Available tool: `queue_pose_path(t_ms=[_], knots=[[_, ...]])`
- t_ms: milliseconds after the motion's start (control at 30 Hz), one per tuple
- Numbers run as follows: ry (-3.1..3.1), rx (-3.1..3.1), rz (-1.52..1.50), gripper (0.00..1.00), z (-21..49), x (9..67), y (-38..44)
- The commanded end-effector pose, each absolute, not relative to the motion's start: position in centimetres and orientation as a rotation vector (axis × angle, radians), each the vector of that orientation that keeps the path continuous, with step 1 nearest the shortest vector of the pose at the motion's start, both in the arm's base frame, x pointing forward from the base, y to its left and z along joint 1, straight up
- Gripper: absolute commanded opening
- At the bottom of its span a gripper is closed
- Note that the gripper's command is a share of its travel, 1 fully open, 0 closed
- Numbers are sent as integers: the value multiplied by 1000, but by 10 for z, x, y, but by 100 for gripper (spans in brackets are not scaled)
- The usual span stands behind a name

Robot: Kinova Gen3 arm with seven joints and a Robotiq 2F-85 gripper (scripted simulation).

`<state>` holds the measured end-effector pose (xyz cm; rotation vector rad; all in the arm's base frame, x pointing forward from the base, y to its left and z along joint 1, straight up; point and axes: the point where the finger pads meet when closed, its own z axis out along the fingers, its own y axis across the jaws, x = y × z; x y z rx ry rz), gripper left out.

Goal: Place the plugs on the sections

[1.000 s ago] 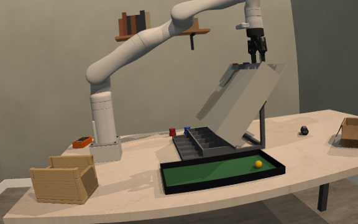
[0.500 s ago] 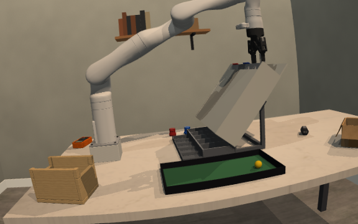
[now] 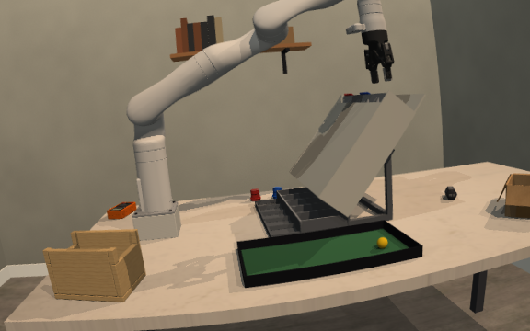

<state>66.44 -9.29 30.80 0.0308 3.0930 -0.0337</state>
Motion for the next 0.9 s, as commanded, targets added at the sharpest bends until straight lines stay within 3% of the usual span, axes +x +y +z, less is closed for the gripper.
queue_pose_path(t_ms=[0, 267, 300, 633, 867], knots=[[3131, 44, -13, 100, 310, 665, -94], [3131, 44, -13, 100, 310, 665, -94], [3086, 32, -34, 100, 310, 595, -92], [3089, 32, -33, 100, 311, 515, -89], [3145, 47, -12, 100, 310, 496, -88]])
